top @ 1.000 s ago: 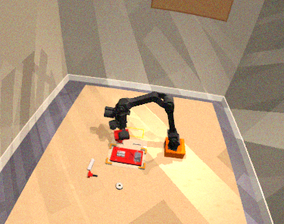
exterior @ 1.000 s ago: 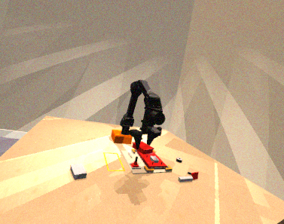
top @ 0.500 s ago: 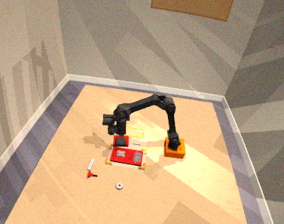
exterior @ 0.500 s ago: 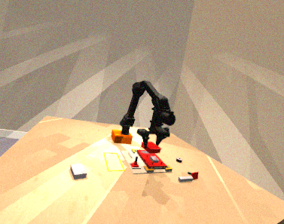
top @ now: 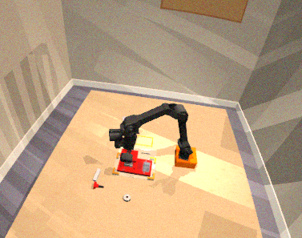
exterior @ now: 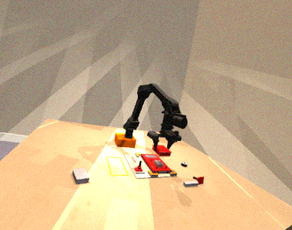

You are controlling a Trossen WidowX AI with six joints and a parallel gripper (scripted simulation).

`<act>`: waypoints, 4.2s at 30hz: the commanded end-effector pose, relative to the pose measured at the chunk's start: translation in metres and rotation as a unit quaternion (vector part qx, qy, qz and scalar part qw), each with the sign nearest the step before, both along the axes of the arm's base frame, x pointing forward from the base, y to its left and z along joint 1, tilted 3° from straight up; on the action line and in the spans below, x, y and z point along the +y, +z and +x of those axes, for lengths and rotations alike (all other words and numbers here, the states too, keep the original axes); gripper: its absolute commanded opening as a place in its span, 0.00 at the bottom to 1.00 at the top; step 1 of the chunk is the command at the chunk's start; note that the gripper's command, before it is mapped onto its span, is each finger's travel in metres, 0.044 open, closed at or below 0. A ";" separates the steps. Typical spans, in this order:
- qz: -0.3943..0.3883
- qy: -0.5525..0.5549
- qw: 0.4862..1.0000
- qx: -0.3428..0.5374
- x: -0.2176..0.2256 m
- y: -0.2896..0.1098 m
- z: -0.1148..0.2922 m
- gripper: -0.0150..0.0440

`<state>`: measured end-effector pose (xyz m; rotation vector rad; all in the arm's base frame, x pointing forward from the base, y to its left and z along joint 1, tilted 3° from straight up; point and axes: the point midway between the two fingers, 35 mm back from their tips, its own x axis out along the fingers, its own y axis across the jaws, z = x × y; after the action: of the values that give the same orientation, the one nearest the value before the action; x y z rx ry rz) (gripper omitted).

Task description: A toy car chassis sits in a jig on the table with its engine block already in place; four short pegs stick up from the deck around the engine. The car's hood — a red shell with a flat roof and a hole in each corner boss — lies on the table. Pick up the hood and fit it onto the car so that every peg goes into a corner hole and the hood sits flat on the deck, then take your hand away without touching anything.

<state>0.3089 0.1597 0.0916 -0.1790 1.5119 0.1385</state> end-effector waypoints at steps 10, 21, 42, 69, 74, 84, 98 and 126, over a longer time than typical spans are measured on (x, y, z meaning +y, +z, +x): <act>-0.002 -0.008 1.000 -0.001 -0.001 -0.039 0.002 0.25; -0.002 -0.008 1.000 -0.001 0.000 -0.050 0.005 0.25; -0.002 -0.008 1.000 -0.001 0.000 -0.050 0.005 0.25; -0.002 -0.008 1.000 -0.001 -0.001 -0.061 0.005 0.25; -0.002 -0.008 1.000 -0.001 -0.001 -0.063 0.005 0.25; -0.002 -0.008 1.000 -0.001 -0.001 -0.061 0.005 0.25; -0.002 -0.008 1.000 -0.001 0.000 -0.055 0.005 0.25; 0.001 -0.008 1.000 -0.007 0.000 -0.059 0.005 0.25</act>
<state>0.3138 0.1598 0.0342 -0.1647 1.4997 0.1281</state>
